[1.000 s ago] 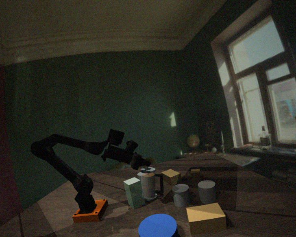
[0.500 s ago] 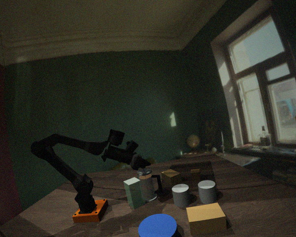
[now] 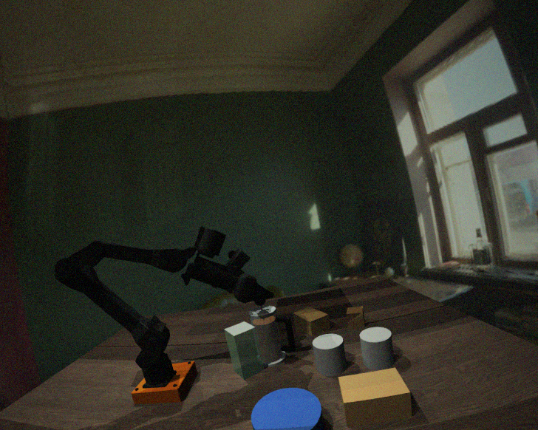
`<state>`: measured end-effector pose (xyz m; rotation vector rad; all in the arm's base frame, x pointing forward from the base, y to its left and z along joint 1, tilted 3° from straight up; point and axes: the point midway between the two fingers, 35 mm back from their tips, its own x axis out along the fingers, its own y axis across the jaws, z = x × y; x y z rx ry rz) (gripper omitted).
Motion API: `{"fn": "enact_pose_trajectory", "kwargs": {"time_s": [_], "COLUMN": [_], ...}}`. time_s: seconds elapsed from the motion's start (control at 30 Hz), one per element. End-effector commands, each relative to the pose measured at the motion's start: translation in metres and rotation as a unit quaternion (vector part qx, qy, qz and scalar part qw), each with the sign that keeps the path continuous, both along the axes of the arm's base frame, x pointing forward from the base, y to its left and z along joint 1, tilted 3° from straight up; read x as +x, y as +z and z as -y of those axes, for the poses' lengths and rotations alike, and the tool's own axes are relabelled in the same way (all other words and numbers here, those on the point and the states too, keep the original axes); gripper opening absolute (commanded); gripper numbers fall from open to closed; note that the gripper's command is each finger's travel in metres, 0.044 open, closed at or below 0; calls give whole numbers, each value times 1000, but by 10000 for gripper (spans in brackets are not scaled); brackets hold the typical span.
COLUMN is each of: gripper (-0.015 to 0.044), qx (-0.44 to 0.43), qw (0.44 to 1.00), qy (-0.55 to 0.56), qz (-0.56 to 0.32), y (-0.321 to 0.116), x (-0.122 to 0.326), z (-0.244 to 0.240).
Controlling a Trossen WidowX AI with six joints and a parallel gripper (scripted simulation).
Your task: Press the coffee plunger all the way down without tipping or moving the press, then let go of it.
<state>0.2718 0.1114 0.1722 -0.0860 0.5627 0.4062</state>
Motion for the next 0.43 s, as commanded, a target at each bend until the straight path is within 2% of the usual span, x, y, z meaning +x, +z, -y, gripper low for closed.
{"fn": "enact_pose_trajectory", "kwargs": {"time_s": [0.0, 0.1, 0.4], "gripper": [440, 440, 440], "qx": [5, 5, 5], "qw": [1000, 1000, 1000], "qy": [1, 1, 1], "qz": [11, 9, 9], "y": [46, 65, 60], "x": [-7, -15, -15], "z": [4, 8, 8]}}
